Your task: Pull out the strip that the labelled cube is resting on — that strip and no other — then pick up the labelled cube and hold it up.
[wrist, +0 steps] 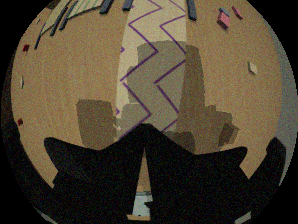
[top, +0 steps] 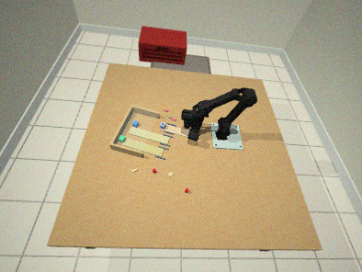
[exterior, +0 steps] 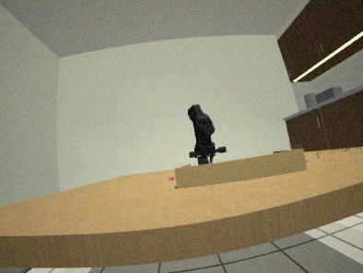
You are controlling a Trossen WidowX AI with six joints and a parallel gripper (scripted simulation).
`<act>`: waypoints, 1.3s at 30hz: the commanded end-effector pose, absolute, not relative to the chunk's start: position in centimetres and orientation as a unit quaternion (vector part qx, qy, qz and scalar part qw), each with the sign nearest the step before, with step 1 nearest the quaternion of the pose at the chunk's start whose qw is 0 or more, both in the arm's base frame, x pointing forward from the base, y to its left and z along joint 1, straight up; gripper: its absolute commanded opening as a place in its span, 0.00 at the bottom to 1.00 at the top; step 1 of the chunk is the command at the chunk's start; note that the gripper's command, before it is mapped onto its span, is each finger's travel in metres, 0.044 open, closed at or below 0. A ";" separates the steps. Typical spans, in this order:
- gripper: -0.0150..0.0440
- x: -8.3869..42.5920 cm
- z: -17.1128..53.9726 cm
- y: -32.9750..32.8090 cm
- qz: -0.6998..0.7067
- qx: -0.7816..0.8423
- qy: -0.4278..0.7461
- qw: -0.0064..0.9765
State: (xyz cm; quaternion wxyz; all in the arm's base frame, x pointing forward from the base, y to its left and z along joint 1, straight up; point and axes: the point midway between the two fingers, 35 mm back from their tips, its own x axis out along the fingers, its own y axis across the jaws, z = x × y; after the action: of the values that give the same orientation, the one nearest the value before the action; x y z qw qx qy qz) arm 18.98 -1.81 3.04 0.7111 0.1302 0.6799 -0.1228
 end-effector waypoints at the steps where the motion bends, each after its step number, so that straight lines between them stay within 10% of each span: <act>1: 0.25 18.2 2.6 -1.7 -0.125 0.131 0.690 0.701; 29: 0.25 19.0 7.2 -1.8 -0.125 0.131 0.690 0.701; 39: 0.70 22.6 7.3 -3.1 -0.154 0.160 0.683 0.696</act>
State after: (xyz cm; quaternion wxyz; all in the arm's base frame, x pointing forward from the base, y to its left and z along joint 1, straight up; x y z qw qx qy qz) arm 21.42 -2.74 7.10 0.6938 0.1560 0.6868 -0.1504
